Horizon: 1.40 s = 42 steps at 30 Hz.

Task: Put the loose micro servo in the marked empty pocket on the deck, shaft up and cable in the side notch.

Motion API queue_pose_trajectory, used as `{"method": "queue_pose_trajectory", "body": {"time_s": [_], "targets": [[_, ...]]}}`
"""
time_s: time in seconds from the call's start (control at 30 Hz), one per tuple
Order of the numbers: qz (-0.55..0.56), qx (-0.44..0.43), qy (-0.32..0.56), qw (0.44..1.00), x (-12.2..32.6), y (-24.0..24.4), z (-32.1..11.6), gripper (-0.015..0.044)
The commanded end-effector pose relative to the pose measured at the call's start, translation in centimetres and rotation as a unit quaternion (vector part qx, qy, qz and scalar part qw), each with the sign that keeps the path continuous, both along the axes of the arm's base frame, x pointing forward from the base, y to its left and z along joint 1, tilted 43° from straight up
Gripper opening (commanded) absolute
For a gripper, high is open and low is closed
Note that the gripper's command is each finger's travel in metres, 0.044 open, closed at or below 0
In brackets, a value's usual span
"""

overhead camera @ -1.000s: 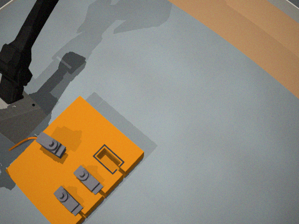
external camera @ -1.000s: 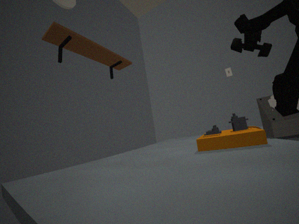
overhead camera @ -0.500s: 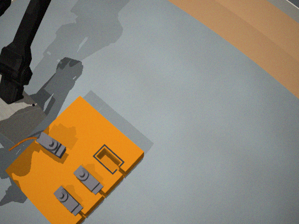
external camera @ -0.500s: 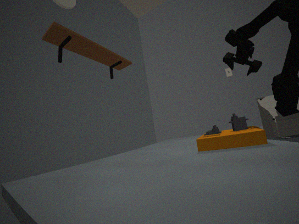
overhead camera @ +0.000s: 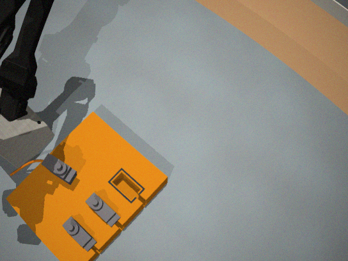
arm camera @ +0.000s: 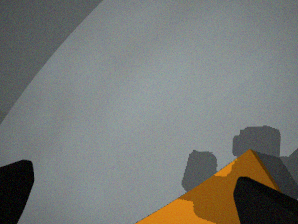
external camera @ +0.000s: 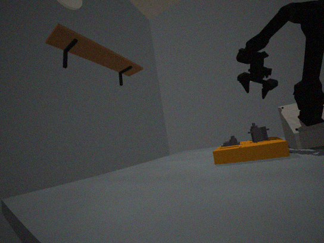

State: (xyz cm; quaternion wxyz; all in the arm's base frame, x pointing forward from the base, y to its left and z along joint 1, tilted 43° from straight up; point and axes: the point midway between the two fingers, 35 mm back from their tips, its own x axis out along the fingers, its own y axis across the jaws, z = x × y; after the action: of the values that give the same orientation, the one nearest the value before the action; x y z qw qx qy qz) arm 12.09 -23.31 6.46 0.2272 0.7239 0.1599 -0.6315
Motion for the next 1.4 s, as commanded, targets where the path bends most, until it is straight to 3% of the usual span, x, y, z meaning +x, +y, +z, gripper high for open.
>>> {"method": "queue_pose_trajectory", "body": {"time_s": [0.0,0.43,0.87,1.37], "targets": [[-0.019,0.054,-0.007,0.998,1.1,1.7,-0.8,0.044],[-0.098,0.238,0.012,0.966,3.8,8.1,-2.2,0.044],[-0.195,0.395,0.092,0.893,5.2,14.3,-1.9,0.044],[-0.201,0.403,0.097,0.888,5.5,16.3,-3.7,0.044]]}}
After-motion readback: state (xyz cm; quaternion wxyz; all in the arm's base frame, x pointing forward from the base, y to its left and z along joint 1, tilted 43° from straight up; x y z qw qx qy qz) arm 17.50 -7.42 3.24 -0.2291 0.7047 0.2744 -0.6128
